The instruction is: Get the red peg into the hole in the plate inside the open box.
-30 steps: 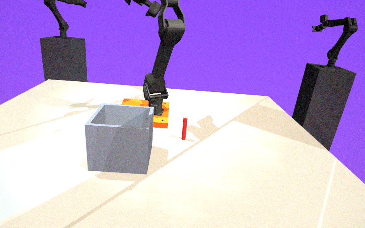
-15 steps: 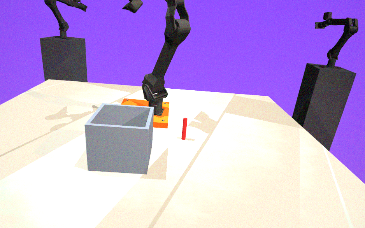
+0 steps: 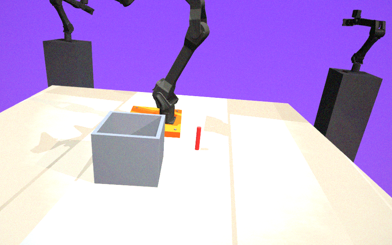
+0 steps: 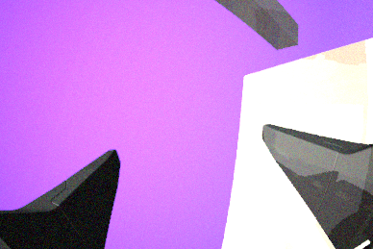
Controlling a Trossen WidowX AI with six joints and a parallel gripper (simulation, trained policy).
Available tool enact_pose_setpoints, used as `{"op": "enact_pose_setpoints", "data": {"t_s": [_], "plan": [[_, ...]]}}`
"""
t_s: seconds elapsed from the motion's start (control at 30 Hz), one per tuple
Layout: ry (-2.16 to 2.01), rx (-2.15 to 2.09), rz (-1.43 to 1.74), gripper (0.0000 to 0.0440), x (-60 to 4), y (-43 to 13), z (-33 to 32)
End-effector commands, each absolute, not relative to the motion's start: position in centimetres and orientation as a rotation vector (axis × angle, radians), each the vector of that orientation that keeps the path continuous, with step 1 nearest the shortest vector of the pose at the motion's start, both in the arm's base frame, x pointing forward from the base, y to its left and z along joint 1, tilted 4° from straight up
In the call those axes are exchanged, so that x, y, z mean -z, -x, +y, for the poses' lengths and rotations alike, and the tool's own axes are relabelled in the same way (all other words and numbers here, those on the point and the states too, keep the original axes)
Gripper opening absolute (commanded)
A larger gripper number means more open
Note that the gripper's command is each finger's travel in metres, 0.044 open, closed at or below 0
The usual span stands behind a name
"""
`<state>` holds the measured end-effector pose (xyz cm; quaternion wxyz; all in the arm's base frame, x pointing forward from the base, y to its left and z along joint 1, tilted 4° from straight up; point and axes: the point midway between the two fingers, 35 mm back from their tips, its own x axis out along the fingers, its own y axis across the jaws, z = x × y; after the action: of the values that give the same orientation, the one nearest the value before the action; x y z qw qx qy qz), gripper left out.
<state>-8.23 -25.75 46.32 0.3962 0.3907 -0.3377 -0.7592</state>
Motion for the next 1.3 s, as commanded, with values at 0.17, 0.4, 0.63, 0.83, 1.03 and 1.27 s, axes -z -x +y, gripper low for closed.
{"op": "enact_pose_setpoints", "data": {"t_s": [0.17, 0.4, 0.63, 0.83, 1.03, 1.27], "plan": [[-1.084, 1.674, -0.859, 0.044, -47.7, 2.6, -26.1], [-1.187, 1.495, -0.825, 0.044, -47.9, -1.8, -25.8], [-1.301, 1.337, -0.767, 0.044, -47.5, -6.0, -25.0], [-1.405, 1.221, -0.7, 0.044, -46.8, -9.3, -24.1], [-1.507, 1.119, -0.622, 0.044, -45.8, -12.5, -22.9], [-1.621, 1.015, -0.518, 0.044, -44.6, -15.9, -21.1]]}}
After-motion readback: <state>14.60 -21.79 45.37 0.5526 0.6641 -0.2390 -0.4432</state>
